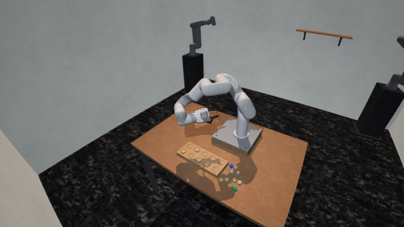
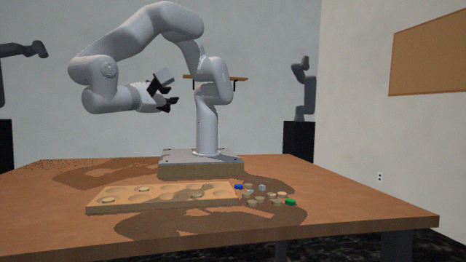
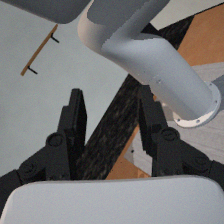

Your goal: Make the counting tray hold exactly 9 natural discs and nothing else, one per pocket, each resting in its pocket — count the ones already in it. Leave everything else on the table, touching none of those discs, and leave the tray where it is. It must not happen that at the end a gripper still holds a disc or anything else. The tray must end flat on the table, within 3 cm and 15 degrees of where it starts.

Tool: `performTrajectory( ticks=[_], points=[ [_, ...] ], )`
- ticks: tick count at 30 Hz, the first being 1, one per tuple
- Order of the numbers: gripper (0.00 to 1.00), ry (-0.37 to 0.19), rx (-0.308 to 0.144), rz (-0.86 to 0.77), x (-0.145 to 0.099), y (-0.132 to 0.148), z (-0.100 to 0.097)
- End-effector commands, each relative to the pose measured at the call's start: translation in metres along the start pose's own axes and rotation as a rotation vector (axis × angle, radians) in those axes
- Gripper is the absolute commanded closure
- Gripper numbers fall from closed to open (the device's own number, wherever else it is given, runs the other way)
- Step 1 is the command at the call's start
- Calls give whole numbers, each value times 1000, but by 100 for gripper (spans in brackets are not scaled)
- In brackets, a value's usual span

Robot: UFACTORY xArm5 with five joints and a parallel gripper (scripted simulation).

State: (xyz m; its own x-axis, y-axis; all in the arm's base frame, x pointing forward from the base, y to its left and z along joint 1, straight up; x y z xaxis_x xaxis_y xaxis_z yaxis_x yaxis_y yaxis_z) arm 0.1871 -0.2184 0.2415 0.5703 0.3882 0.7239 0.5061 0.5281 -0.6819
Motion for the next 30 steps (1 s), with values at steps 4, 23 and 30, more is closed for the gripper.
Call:
performTrajectory(
  ticks=[4, 23, 30],
  points=[
    [53, -229, -58, 125, 1, 50, -7],
    [53, -710, -293, 297, 22, 163, -26],
    [53, -891, -439, 315, 44, 213, -31]
  ],
)
Point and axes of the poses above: the point where the finger pads meet when closed, its own z axis out along the fingers, its own y axis across the jaws, x = y × z, the point moved 6 cm from there along -z, back along the fingers, and after that the axes turned 4 degrees about -z, right-handed, at the moved point
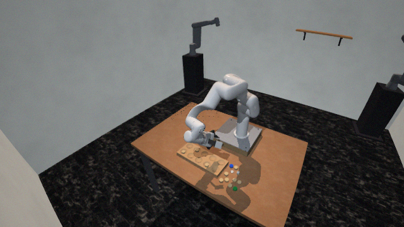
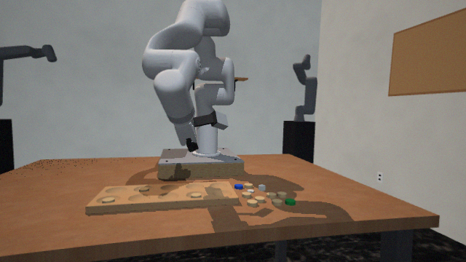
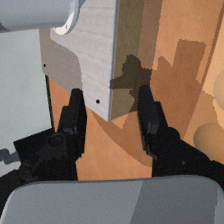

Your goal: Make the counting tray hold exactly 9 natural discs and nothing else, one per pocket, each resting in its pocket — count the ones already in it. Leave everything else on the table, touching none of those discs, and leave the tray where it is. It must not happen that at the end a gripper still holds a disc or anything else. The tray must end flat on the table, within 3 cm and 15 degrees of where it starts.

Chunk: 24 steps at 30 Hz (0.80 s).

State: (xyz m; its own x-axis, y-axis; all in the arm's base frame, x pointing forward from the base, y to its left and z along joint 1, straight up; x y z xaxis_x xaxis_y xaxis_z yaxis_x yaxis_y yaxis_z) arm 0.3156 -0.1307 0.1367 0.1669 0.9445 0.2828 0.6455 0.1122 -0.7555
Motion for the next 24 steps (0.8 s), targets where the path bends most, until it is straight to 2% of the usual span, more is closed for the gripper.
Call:
performTrajectory(
  ticks=[1, 9, 11, 12, 13, 15, 24],
  points=[
    [53, -113, -121, 38, 24, 33, -7],
    [53, -245, -324, 64, 70, 75, -19],
    [53, -245, -324, 64, 70, 75, -19],
    [53, -276, -393, 66, 88, 86, -23],
    [53, -287, -422, 66, 95, 91, -25],
    [53, -299, -457, 66, 105, 96, -27],
    [53, -343, -695, 42, 175, 122, -37]
  ],
)
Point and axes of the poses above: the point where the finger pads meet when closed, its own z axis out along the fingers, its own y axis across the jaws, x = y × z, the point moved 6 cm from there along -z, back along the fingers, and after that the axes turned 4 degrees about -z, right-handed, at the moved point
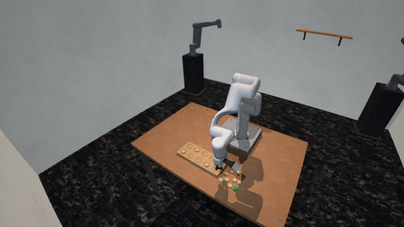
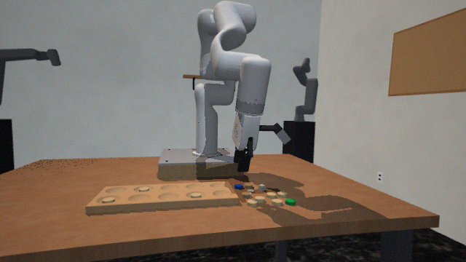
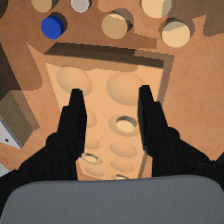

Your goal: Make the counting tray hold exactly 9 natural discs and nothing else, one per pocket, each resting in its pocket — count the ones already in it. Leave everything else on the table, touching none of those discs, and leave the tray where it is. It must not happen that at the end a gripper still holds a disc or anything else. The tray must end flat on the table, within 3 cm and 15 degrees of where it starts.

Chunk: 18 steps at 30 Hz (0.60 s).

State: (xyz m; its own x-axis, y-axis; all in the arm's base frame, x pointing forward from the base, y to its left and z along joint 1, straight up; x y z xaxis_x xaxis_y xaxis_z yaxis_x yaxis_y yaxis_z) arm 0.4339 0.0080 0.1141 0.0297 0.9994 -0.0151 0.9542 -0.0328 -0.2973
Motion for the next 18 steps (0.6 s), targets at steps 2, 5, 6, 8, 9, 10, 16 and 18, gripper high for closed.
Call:
performTrajectory(
  ticks=[2, 5, 6, 8, 9, 10, 16, 18],
  points=[
    [53, -4, -167, 7, 45, 19, -11],
    [53, -1, -203, 7, 56, 22, -14],
    [53, 3, -232, 6, 65, 24, -17],
    [53, 10, -275, 5, 79, 26, -21],
    [53, 13, -288, 5, 83, 27, -23],
    [53, 15, -297, 4, 86, 27, -24],
    [53, 17, -305, 4, 89, 28, -25],
    [53, 17, -305, 4, 89, 29, -21]
  ],
)
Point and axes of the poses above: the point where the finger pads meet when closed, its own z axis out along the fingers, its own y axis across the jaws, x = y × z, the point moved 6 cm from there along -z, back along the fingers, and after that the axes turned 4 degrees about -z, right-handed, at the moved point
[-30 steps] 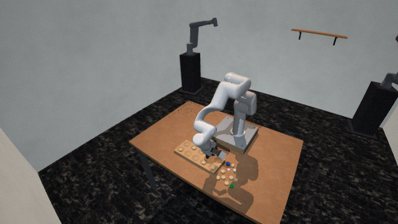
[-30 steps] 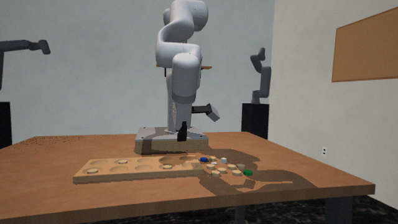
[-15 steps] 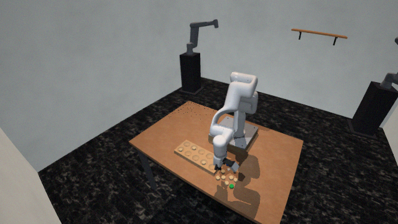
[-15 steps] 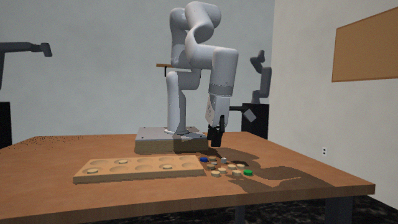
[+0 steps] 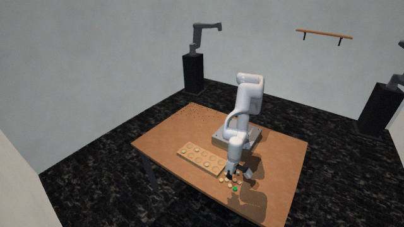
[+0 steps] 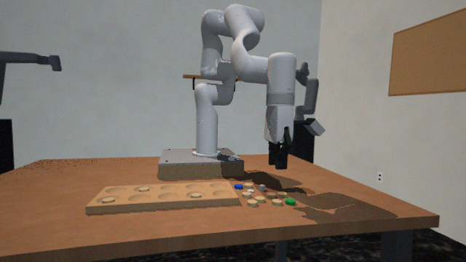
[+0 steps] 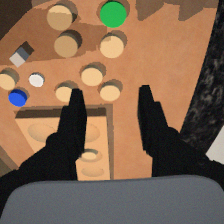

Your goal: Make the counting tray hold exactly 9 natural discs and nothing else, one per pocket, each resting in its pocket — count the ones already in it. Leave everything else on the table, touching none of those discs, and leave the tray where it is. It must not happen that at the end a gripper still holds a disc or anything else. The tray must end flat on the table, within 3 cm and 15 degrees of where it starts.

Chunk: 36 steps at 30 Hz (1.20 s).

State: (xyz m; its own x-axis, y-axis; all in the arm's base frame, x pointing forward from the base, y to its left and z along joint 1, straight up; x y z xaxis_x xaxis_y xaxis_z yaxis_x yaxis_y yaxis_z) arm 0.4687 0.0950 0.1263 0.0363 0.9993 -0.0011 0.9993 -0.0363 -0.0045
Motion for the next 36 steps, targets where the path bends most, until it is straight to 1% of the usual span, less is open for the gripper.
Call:
performTrajectory(
  ticks=[1, 3, 4, 6, 8, 12, 13, 30, 31, 36],
  points=[
    [53, 2, -7, 0, 1, 2, 9],
    [53, 2, -7, 0, 1, 2, 9],
    [53, 2, -7, 0, 1, 3, 20],
    [53, 2, -7, 0, 1, 2, 49],
    [53, 2, -7, 0, 1, 3, 60],
    [53, 2, -7, 0, 1, 3, 94],
    [53, 2, -7, 0, 1, 3, 97],
    [53, 2, -7, 0, 1, 3, 98],
    [100, 2, -7, 0, 1, 3, 98],
    [100, 2, -7, 0, 1, 3, 98]
  ],
)
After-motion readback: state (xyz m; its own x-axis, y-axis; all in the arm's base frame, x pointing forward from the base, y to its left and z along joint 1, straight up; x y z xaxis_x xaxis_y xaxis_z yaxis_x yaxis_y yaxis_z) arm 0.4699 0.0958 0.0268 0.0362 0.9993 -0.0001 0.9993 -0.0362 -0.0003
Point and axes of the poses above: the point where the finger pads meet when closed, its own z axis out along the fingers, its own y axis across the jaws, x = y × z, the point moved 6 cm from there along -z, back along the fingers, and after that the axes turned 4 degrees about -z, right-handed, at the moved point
